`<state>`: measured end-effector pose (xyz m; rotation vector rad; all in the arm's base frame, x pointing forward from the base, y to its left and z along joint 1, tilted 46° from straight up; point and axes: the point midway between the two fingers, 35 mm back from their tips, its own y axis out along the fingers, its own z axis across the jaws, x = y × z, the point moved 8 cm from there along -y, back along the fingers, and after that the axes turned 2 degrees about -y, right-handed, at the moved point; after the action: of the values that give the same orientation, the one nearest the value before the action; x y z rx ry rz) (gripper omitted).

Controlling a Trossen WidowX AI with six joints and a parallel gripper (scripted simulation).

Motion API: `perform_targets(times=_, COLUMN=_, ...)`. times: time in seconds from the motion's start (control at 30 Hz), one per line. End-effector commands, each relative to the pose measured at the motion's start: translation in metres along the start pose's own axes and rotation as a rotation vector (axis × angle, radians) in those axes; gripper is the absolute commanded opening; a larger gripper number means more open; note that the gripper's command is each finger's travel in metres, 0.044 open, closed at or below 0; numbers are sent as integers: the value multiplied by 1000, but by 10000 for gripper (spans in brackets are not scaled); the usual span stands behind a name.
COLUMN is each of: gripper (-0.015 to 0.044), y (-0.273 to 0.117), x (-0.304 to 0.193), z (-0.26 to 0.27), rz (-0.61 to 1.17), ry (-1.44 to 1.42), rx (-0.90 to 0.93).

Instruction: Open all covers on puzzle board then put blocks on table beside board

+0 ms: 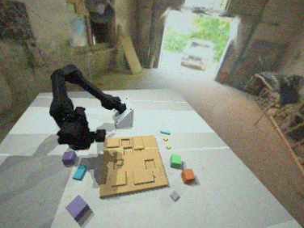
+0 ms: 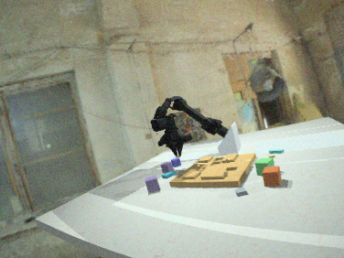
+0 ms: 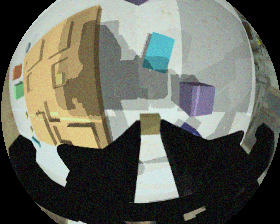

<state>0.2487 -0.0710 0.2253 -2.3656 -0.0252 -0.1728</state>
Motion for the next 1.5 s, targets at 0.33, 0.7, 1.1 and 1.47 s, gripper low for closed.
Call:
perform_targets(times=0.33, gripper=80, y=25, x=0, z=1, rz=5, ry=-6, rx=4)
perform_targets(times=0.7, gripper=80, y=43, x=-2, z=0, rz=3, ry=-6, rx=0)
perform_targets(times=1.1, gripper=80, y=62, x=-5, z=-2, rz=2, ry=-7, rx=-7)
perform_targets(times=1.47, gripper=133, y=67, x=-5, z=-3, rz=-1, ry=-1, rx=-15)
